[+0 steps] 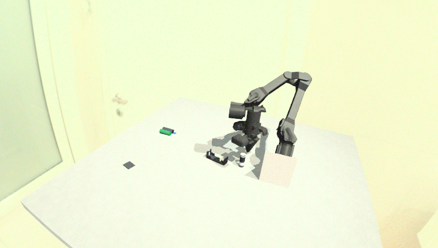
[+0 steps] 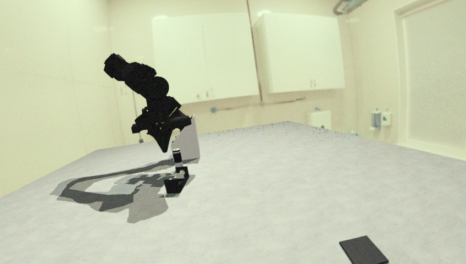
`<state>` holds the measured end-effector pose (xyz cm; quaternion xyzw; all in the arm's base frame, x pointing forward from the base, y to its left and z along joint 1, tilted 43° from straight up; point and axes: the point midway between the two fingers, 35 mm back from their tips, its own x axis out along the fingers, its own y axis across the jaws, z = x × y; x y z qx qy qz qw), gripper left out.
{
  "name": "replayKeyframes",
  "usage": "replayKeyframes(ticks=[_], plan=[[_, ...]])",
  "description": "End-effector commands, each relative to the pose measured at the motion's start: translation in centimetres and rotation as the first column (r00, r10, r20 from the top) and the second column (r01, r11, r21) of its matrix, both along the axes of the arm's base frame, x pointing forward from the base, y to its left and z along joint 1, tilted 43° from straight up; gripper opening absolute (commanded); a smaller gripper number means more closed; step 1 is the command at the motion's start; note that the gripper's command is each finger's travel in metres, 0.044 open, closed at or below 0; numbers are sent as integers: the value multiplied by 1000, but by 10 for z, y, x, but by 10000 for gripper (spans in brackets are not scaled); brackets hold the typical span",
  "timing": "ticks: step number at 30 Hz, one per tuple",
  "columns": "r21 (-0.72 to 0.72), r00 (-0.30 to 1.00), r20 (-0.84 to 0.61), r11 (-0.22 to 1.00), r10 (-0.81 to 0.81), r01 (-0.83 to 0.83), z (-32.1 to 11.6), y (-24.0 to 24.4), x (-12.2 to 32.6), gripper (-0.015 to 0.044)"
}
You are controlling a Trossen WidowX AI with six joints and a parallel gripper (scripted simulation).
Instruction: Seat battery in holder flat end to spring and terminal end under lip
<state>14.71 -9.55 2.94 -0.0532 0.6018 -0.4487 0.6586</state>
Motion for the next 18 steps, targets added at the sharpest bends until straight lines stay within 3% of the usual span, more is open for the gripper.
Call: replayKeyframes(ticks=[1, 18], plan=[[-11, 1000, -11, 1000, 2, -2, -11, -11, -7, 0], [-7, 1000, -9, 1000, 3, -3, -23, 0, 6, 0]])
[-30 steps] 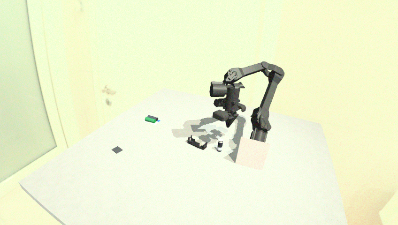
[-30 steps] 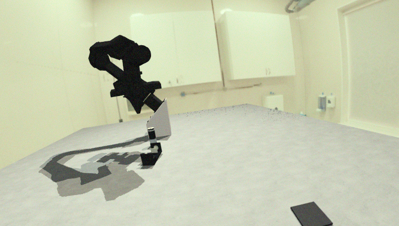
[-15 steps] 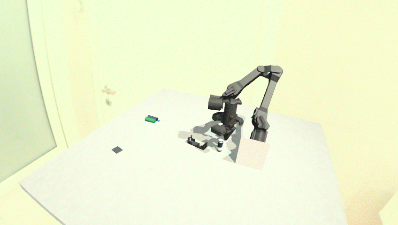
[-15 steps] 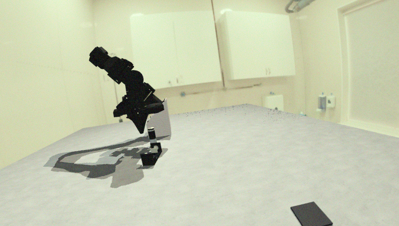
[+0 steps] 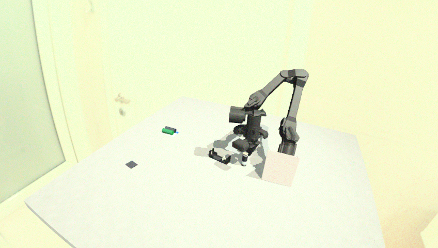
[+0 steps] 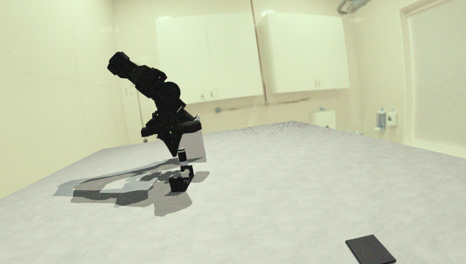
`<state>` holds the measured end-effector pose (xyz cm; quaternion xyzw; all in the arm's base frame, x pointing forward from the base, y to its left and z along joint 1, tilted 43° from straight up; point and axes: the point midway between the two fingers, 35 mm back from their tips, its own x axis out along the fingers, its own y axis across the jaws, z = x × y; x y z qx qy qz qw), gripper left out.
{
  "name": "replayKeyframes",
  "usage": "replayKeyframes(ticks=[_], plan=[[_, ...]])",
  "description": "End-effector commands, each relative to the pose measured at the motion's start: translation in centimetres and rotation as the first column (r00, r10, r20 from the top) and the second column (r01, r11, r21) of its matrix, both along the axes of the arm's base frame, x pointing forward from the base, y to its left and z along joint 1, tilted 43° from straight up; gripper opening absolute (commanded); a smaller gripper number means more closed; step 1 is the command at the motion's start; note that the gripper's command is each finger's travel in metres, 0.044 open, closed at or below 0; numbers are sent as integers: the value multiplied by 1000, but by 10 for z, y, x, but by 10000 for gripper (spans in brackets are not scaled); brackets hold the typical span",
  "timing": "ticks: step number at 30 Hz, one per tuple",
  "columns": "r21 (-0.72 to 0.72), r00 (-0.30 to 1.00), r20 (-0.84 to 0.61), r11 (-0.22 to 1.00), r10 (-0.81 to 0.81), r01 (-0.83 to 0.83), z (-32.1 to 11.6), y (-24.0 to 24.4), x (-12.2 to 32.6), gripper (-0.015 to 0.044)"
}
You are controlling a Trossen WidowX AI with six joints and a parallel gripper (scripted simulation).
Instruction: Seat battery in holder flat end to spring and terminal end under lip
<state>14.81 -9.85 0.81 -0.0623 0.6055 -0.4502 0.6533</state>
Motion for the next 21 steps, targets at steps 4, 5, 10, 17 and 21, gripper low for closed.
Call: replayKeyframes(ticks=[4, 5, 10, 17, 21], plan=[[5, 1000, 11, 1000, -1, 1, -6, 7, 9, 0], [5, 1000, 11, 1000, -1, 1, -7, 7, 10, 0], [6, 1000, 11, 1000, -1, 1, -12, 12, 14, 0], [5, 1000, 11, 1000, -1, 1, -19, 19, 20, 0], [4, 1000, 11, 1000, -2, 1, -23, 23, 22, 0]])
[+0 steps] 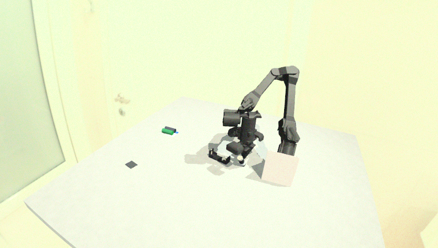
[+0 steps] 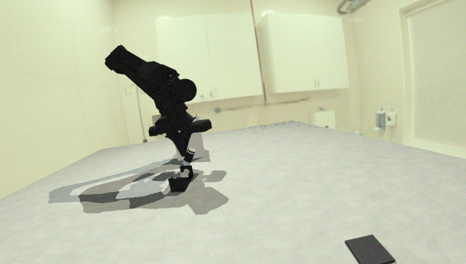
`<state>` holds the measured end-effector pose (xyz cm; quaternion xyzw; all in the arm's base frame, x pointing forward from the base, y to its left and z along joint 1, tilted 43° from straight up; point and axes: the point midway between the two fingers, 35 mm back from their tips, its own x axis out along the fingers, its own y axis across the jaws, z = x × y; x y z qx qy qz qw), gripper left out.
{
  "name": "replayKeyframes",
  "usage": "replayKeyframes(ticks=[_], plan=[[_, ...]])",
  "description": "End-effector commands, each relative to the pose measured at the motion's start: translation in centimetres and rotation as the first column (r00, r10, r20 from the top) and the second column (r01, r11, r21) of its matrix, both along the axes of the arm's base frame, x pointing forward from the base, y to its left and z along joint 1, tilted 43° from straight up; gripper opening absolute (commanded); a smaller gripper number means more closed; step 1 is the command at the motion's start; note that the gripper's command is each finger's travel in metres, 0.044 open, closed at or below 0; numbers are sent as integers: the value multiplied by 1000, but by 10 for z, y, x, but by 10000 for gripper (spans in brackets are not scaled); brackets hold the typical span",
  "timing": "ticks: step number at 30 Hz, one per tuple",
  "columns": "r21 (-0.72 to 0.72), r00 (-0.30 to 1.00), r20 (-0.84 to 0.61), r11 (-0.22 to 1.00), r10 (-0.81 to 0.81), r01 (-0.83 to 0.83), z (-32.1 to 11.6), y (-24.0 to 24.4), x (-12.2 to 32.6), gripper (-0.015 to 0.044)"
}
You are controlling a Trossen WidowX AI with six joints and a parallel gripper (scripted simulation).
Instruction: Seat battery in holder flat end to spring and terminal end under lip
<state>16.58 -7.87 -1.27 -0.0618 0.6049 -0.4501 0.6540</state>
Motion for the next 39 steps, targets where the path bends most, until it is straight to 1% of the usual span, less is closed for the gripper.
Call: replayKeyframes(ticks=[1, 7, 9, 19, 30, 32, 35, 37, 39], plan=[[4, 1000, 9, 1000, -2, 2, -4, 4, 5, 0], [2, 1000, 9, 1000, -2, 2, -11, 11, 9, 0], [0, 1000, 1, 1000, 0, 0, -5, 11, 7, 0], [5, 1000, 9, 1000, -2, 2, 46, 64, 20, 0], [1, 1000, 5, 1000, 3, -3, 46, 63, 19, 0], [10, 999, -32, 999, 43, -43, 44, 62, 20, 53], [66, 955, -188, 974, 228, -219, 34, 57, 21, 131], [121, 889, -289, 935, 355, -333, 26, 54, 22, 184], [188, 796, -378, 881, 473, -435, 20, 51, 22, 236]])
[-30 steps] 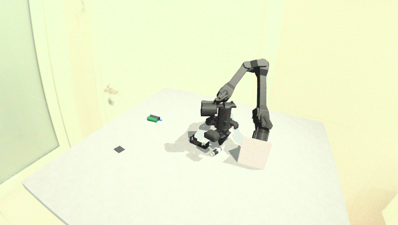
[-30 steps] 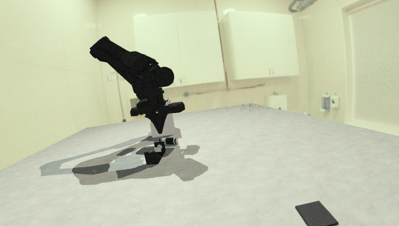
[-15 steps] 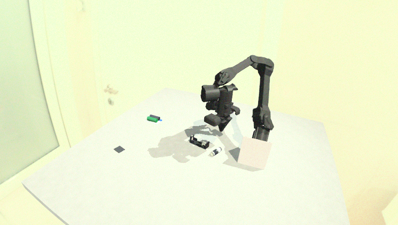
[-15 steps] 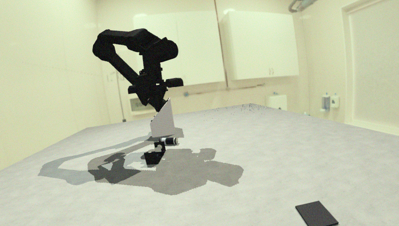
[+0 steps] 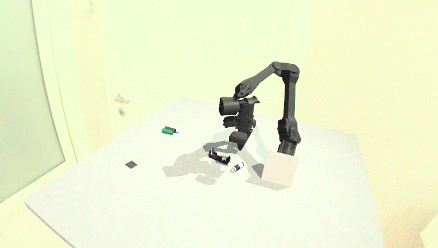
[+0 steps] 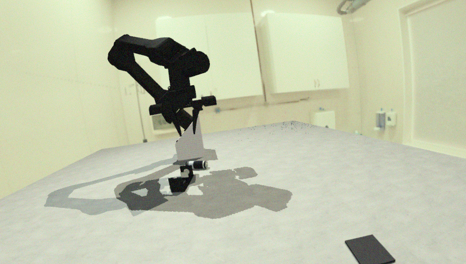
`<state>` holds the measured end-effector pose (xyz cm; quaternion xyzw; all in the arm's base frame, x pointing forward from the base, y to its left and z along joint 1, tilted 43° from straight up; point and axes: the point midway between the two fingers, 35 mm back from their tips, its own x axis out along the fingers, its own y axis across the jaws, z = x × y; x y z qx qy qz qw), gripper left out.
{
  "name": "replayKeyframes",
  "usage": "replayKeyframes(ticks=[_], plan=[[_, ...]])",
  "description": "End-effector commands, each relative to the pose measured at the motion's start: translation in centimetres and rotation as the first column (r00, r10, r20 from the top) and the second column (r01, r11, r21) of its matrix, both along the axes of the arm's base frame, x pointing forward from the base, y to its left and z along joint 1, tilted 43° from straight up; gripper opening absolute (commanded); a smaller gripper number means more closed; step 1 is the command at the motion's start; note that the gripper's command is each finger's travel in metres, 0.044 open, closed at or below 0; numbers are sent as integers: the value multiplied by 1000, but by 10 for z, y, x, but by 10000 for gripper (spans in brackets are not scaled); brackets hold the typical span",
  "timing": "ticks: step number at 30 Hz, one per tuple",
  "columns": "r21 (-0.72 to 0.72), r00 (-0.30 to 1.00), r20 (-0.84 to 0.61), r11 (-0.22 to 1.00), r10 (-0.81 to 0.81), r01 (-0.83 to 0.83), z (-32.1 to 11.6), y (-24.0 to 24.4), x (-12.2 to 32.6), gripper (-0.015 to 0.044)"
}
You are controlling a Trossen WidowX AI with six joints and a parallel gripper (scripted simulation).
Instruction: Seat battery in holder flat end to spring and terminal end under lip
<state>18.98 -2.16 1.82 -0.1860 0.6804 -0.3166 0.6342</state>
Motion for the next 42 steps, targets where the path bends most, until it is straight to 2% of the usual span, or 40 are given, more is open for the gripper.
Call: replayKeyframes(ticks=[1, 6, 11, 42], plan=[[66, 940, -224, 967, 256, -247, -15, -8, -2, 239], [230, 707, -445, 833, 550, -503, -31, -17, -2, 239], [412, 398, -554, 656, 732, -633, -45, -25, -4, 239], [420, 385, -555, 647, 738, -636, -68, -45, -6, 239]])
